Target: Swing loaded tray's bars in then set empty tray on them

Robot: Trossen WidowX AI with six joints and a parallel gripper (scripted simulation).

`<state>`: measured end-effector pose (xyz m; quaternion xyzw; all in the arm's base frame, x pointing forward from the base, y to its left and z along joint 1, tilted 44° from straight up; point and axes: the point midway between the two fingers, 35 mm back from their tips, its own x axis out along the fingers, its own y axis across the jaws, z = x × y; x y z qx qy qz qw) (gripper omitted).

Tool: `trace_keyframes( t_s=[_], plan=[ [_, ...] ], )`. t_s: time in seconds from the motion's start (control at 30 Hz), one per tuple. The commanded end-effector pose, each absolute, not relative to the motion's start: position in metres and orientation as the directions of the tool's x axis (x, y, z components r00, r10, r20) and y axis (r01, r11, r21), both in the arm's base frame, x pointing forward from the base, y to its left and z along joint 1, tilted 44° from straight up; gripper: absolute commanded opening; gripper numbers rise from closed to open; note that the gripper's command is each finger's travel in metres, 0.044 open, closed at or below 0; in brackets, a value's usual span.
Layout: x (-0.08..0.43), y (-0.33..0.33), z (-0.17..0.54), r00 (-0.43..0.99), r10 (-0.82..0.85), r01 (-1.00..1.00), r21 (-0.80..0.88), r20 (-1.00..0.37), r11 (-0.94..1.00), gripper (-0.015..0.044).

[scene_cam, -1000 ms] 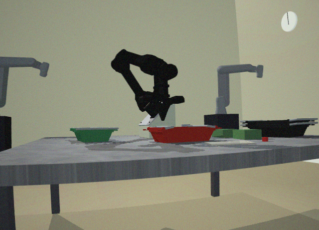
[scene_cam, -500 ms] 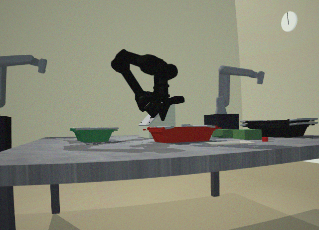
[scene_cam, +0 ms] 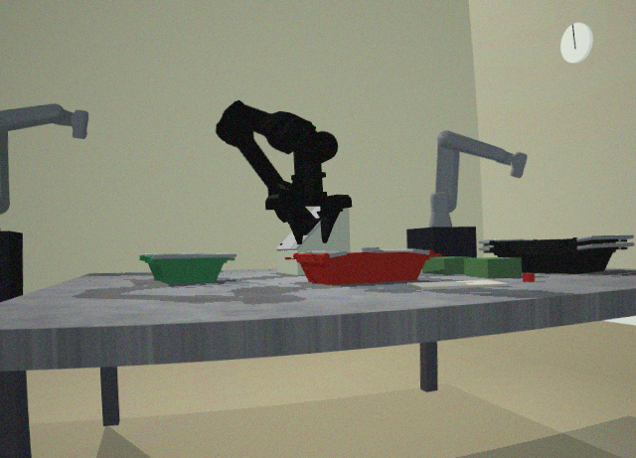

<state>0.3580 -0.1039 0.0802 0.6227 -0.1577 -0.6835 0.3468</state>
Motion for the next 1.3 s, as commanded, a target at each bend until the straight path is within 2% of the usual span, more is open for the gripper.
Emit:
trace_keyframes(
  t_s=[0.0,0.07,0.3,0.57,0.9,1.27],
  plan=[
    [0.338,-0.129,0.104,0.015,-0.656,0.493,0.576,-0.755,-0.652,0.0394],
    [0.326,-0.141,0.114,0.012,-0.649,0.614,0.518,-0.761,-0.596,0.044],
    [0.282,-0.173,0.143,0.025,-0.625,0.922,0.259,-0.78,-0.286,0.044],
    [0.233,-0.197,0.166,0.025,-0.626,0.997,-0.027,-0.779,0.073,0.044],
    [0.178,-0.21,0.185,0.022,-0.642,0.829,-0.345,-0.766,0.441,0.044],
    [0.117,-0.212,0.198,0.011,-0.676,0.391,-0.619,-0.737,0.681,0.044]
  ],
)
